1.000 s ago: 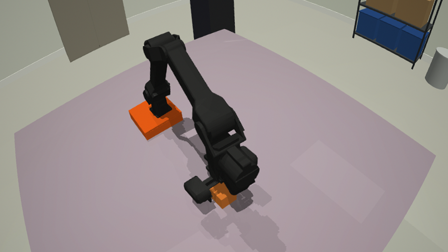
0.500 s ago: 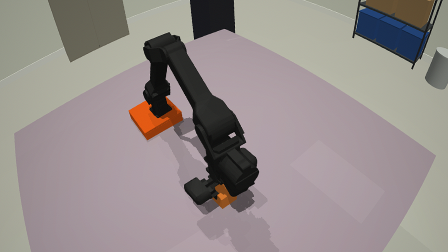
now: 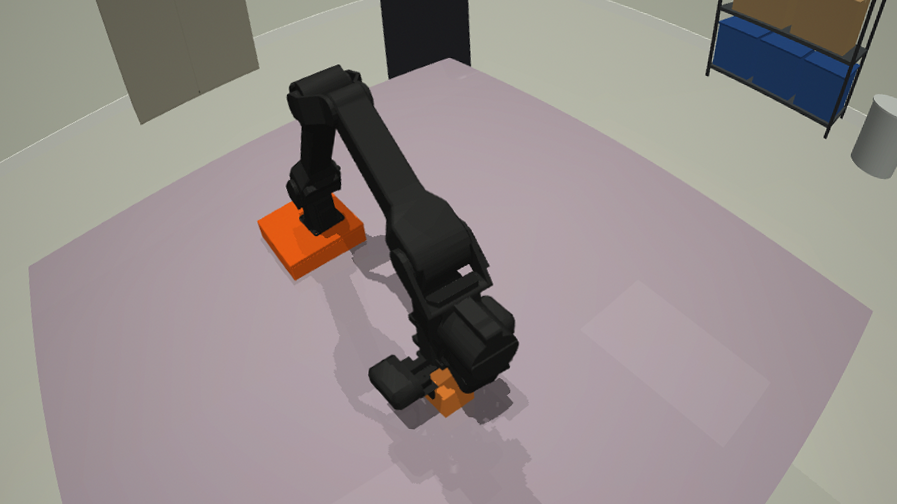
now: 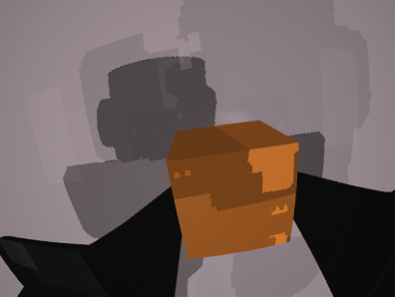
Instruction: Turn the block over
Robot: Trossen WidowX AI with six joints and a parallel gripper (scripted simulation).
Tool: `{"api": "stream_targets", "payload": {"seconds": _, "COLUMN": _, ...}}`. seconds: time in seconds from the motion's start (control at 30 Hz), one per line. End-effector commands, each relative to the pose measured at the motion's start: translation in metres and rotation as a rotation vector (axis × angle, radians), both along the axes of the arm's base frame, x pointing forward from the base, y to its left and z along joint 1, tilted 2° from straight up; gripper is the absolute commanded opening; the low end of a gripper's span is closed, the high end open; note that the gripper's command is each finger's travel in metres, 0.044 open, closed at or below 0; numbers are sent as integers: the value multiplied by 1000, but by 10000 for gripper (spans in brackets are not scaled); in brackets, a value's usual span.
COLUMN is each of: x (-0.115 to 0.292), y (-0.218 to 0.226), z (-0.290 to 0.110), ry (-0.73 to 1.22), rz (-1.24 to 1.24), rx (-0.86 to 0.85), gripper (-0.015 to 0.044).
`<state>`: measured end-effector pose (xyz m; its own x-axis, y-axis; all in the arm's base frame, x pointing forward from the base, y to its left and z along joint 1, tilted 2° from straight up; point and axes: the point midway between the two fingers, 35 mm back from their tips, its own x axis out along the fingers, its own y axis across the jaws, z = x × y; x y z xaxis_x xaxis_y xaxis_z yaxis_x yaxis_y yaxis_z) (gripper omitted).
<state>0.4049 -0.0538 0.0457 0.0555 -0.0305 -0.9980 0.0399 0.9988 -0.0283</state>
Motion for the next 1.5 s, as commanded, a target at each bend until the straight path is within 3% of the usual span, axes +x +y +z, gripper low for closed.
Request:
{"api": "stream_targets", "payload": {"seconds": 0.0, "x": 0, "y": 0, "z": 3, "ry": 1, "rz": -2, "rx": -1, "gripper": 51}}
{"api": "stream_targets", "payload": {"seconds": 0.07, "x": 0, "y": 0, "z": 14, "ry": 1, "rz": -2, "rx": -1, "gripper": 0}}
{"api": "stream_targets", "payload": {"seconds": 0.37, "x": -1, "y": 1, "z": 29, "ry": -9, "rz": -2, "rx": -1, "gripper": 0}}
{"api": "stream_targets", "payload": {"seconds": 1.47, "x": -3, "y": 0, "z": 22, "ry": -468, "rz": 10, "rx": -19, "gripper": 0}}
